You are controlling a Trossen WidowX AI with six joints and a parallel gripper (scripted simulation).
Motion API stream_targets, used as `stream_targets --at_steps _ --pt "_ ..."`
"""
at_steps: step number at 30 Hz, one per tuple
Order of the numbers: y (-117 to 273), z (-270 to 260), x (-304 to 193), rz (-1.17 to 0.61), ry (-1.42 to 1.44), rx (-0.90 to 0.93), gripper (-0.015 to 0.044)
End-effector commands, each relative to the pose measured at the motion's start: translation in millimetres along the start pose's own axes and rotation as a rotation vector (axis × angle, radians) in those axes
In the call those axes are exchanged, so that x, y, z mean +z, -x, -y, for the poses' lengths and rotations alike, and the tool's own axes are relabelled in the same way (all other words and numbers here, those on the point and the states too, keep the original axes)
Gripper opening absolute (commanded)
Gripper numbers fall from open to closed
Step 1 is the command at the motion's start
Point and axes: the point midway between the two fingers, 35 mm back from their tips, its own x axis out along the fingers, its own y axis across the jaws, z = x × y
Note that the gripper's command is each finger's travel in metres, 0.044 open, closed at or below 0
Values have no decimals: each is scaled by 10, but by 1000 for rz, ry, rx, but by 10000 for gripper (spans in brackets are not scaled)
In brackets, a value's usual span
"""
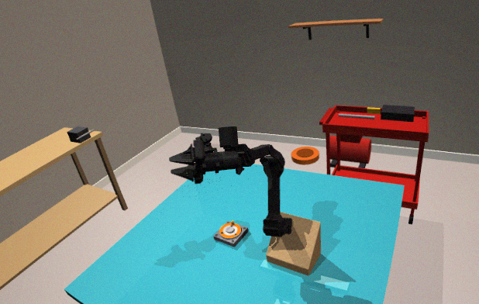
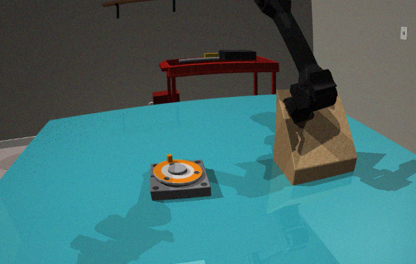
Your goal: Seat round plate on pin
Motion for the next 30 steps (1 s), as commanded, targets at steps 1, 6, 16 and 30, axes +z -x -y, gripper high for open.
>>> stream_targets --at_steps 1,6,16,30 --pt "-3 -12 -42 -4 16 3 374" --pt "-112 -66 -897 -106 330 26 242" --pt "-487 595 -2018 -273 839 -79 0" --pt "-905 2443 -2369 -601 1341 -437 0"
